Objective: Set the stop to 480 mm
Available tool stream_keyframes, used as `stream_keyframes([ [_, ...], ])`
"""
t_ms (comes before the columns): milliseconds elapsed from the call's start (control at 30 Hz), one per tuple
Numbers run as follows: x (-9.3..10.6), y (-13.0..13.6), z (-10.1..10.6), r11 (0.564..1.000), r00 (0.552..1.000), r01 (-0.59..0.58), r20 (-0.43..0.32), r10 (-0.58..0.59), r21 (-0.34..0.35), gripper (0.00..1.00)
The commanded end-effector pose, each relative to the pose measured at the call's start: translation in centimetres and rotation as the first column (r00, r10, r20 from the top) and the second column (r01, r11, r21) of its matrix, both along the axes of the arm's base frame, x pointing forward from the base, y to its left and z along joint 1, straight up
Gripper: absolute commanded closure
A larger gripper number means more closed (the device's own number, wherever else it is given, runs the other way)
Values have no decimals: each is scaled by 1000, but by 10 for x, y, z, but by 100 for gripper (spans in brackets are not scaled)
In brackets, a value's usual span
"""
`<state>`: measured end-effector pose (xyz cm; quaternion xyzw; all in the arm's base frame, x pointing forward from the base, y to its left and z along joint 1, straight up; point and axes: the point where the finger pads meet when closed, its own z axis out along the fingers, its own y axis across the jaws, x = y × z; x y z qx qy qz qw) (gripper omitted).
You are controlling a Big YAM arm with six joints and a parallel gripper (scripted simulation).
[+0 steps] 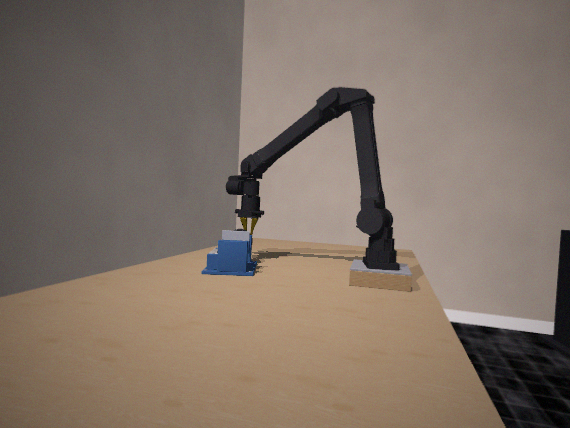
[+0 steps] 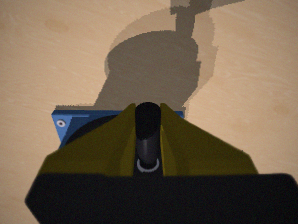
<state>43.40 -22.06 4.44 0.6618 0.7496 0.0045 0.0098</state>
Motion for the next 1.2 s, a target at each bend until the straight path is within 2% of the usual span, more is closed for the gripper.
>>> stream_keyframes([
  [0,-11,-7,-5,1000,1000,1,-21,-1,-1,94],
  [1167,-9,-7,-30,1000,1000,0,-15,0,-4,94],
])
